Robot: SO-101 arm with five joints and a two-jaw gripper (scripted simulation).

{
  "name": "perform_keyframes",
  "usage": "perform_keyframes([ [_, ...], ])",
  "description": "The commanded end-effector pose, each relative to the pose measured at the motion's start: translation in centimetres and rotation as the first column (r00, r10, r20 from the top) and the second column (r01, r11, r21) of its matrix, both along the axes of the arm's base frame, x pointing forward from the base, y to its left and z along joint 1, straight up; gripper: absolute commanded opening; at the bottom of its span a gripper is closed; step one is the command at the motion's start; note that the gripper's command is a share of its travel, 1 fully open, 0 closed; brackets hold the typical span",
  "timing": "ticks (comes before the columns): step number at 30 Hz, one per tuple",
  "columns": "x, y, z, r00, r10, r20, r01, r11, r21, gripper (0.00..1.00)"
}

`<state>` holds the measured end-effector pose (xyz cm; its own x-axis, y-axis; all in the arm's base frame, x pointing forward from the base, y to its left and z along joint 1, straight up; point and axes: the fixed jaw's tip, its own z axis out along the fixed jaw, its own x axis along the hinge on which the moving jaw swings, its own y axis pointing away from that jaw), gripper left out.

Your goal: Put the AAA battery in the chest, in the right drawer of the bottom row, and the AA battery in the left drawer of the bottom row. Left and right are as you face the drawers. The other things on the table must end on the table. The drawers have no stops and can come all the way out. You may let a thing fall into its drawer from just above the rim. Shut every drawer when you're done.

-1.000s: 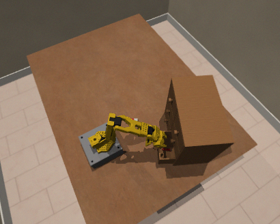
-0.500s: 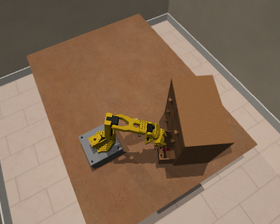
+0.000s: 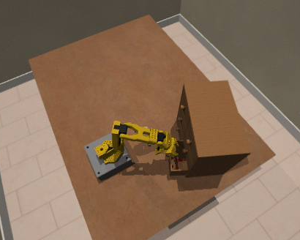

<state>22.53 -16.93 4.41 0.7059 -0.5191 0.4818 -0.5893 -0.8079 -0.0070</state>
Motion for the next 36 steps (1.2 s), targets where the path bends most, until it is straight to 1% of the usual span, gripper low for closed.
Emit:
perform_keyframes([
  [1,-0.1,-0.2,0.8,1.000,-0.013,0.023,0.014,1.000,-0.010,0.23],
  [13,-2.5,1.6,1.7,1.000,-0.015,0.024,0.016,1.000,-0.009,0.23],
  [15,-2.9,1.9,1.7,1.000,-0.016,0.024,0.016,1.000,-0.009,0.23],
  [17,-2.9,1.9,1.7,1.000,-0.016,0.024,0.016,1.000,-0.009,0.23],
  [26,-4.8,3.2,1.7,1.000,-0.017,0.024,0.017,1.000,-0.008,0.23],
  [34,-4.8,3.2,1.7,1.000,-0.017,0.024,0.017,1.000,-0.008,0.23],
  [36,-5.4,3.7,2.0,1.000,-0.017,0.025,0.017,1.000,-0.007,0.23],
])
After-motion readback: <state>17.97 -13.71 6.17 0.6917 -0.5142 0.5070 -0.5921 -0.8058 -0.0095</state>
